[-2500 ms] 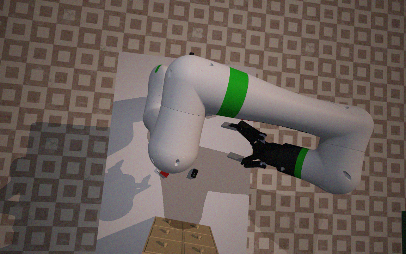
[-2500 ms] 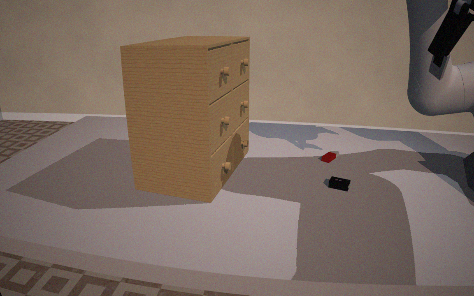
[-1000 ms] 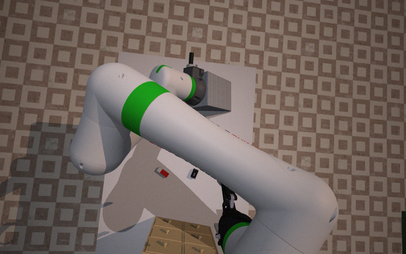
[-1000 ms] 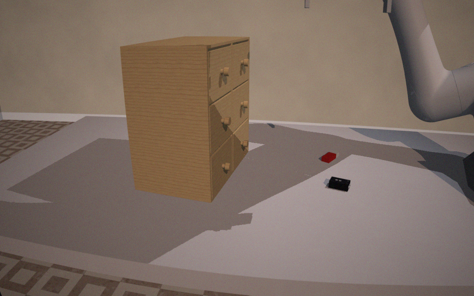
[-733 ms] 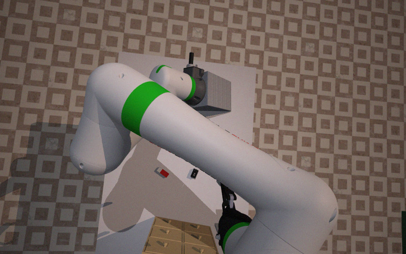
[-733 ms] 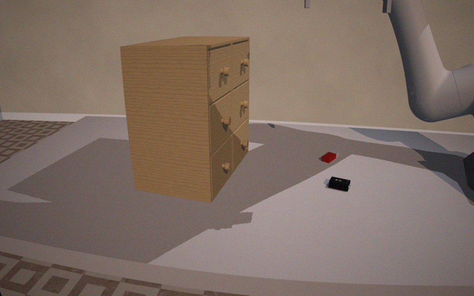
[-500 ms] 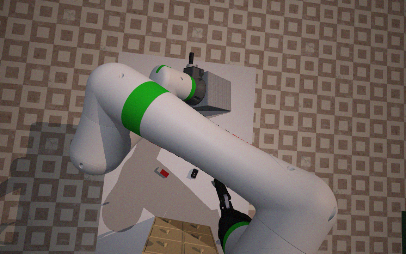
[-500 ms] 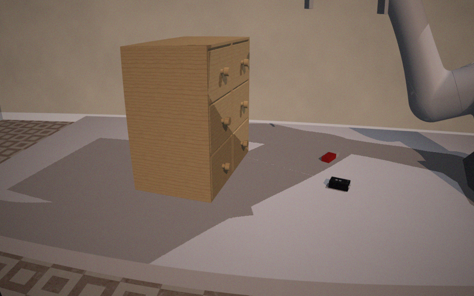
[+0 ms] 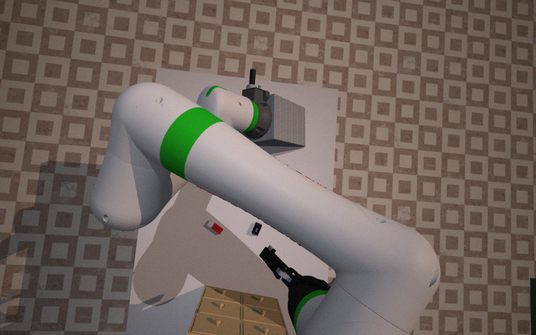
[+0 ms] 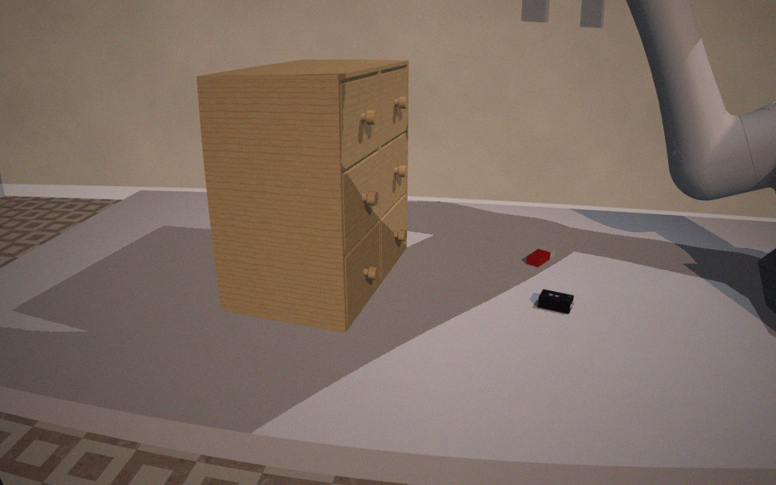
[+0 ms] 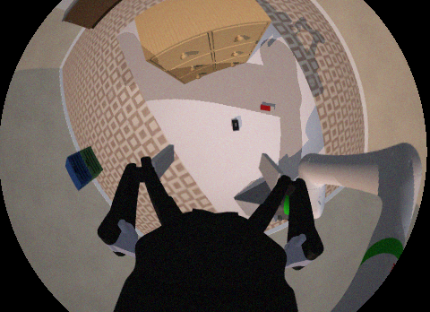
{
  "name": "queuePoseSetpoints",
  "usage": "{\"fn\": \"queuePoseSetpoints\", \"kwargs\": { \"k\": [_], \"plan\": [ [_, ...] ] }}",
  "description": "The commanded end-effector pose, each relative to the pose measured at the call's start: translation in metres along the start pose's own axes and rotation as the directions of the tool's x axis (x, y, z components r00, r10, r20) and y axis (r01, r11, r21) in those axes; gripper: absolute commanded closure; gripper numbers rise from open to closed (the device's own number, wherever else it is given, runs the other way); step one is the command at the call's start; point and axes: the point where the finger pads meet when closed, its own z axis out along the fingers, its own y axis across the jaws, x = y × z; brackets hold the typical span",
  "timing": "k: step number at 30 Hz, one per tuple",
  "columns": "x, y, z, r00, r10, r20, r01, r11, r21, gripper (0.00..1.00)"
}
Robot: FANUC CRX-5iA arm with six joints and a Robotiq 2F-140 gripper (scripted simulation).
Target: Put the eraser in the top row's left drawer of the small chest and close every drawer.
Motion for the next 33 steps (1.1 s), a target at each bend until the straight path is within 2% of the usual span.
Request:
{"fn": "queuePoseSetpoints", "kwargs": {
  "k": [1,4,8,10,14,17,20,21,25,27,28,33],
  "plan": [
    [0.0,0.0,0.0,0.961,-0.275,0.009,0.275,0.961,0.001,0.0],
    [0.002,-0.001,0.002,0.912,-0.409,-0.006,0.409,0.912,0.003,0.0],
    [0.009,-0.006,0.009,0.903,-0.416,-0.11,0.419,0.908,0.007,0.0],
    [0.009,-0.006,0.009,0.903,-0.416,-0.11,0.419,0.908,0.007,0.0],
    [0.023,-0.014,0.026,0.864,-0.401,-0.303,0.424,0.906,0.01,0.0],
    [0.036,-0.021,0.043,0.801,-0.379,-0.464,0.432,0.902,0.01,0.0],
    [0.058,-0.027,0.062,0.75,-0.358,-0.557,0.429,0.903,-0.003,0.0],
    [0.058,-0.027,0.062,0.732,-0.348,-0.586,0.428,0.904,-0.003,0.0],
    [0.076,-0.035,0.082,0.643,-0.321,-0.695,0.436,0.9,-0.012,0.0],
    [0.076,-0.035,0.082,0.643,-0.321,-0.695,0.436,0.9,-0.012,0.0],
    [0.08,-0.037,0.085,0.576,-0.29,-0.765,0.436,0.9,-0.013,0.0],
    [0.09,-0.043,0.097,0.46,-0.24,-0.855,0.439,0.898,-0.016,0.0]
  ]
}}
